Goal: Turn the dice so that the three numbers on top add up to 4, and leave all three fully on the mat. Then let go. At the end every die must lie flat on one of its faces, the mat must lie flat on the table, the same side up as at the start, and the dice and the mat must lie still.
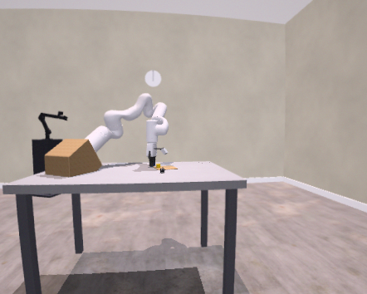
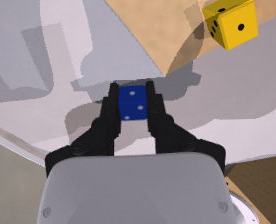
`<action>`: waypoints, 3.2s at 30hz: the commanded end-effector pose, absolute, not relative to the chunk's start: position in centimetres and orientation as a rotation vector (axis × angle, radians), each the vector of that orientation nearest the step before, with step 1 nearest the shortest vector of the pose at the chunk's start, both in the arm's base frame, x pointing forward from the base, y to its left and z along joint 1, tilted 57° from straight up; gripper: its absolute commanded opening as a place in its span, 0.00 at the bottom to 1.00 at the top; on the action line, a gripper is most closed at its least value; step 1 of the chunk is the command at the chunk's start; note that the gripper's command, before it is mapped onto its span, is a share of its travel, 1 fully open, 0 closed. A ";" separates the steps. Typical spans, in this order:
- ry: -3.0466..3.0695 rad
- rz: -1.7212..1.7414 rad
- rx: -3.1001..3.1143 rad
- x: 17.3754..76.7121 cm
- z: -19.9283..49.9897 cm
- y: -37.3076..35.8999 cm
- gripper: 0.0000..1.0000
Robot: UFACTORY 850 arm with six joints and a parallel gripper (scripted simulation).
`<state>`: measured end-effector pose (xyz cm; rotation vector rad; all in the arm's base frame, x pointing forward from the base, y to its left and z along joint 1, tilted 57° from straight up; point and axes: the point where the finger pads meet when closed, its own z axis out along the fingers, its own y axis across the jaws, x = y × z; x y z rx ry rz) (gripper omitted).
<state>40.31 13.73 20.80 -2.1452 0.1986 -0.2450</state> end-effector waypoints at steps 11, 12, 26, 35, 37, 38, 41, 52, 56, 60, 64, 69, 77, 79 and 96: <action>0.199 -0.246 -2.145 40.3 20.8 13.7 0.21; 0.199 -0.246 -2.145 40.3 20.8 13.7 0.21; 0.199 -0.246 -2.145 40.3 20.8 13.7 0.21; 0.199 -0.246 -2.145 40.0 21.6 12.5 0.21; 0.199 -0.246 -2.145 39.7 22.3 11.6 0.21; 0.199 -0.246 -2.145 39.5 22.7 11.0 0.21; 0.199 -0.246 -2.145 38.9 23.9 9.2 0.21; 0.199 -0.246 -2.145 37.8 26.2 5.7 0.21; 0.199 -0.246 -2.145 37.8 26.3 5.7 0.21; 0.199 -0.246 -2.145 37.8 26.3 5.7 0.21; 0.187 -0.252 -2.148 38.5 26.7 5.9 0.21; 0.107 -0.295 -2.161 42.6 30.0 7.5 0.21; 0.046 -0.330 -2.161 45.4 32.9 9.3 0.21; 0.046 -0.330 -2.161 45.4 32.9 9.3 0.21; 0.240 -0.699 -2.079 45.2 32.8 9.5 0.21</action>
